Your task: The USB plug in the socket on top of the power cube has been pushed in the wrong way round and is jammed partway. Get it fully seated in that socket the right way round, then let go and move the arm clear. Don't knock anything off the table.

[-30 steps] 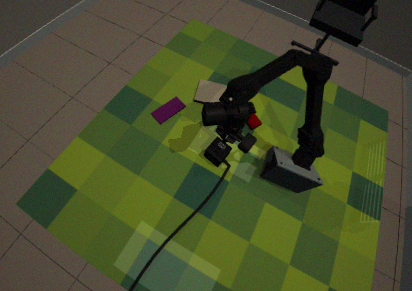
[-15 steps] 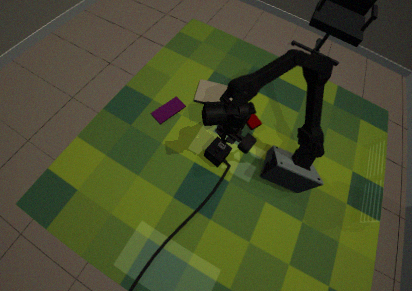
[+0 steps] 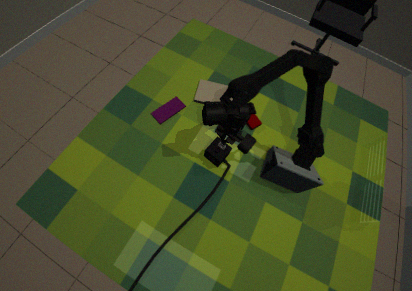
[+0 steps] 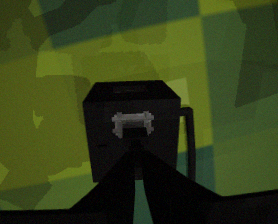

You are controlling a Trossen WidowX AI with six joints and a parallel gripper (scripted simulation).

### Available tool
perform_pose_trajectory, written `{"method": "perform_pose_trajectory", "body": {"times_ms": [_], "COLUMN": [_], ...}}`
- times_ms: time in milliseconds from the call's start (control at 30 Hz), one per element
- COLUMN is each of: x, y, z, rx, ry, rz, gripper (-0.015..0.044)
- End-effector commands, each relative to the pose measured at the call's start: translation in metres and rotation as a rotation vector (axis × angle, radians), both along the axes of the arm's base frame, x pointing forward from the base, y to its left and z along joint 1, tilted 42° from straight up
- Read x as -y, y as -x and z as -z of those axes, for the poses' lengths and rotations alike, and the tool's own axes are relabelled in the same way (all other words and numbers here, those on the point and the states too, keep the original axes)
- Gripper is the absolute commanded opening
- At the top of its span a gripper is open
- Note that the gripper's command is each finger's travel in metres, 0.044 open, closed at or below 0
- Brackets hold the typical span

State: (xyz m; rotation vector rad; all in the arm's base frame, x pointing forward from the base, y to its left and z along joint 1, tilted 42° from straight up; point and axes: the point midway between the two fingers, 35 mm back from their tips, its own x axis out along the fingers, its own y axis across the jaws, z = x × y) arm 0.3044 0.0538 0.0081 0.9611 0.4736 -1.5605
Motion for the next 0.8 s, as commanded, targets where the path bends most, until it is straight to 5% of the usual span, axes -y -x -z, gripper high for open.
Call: {"method": "perform_pose_trajectory", "body": {"times_ms": [0, 767], "x": [-0.0007, -0.0001], "y": [-0.0002, -0.0006], "z": [0.0001, 0.0032], "rx": [0.001, 0.008], "ry": [-0.009, -0.029], "rz": [-0.003, -0.006], "gripper": [0.0000, 0.0000]}}
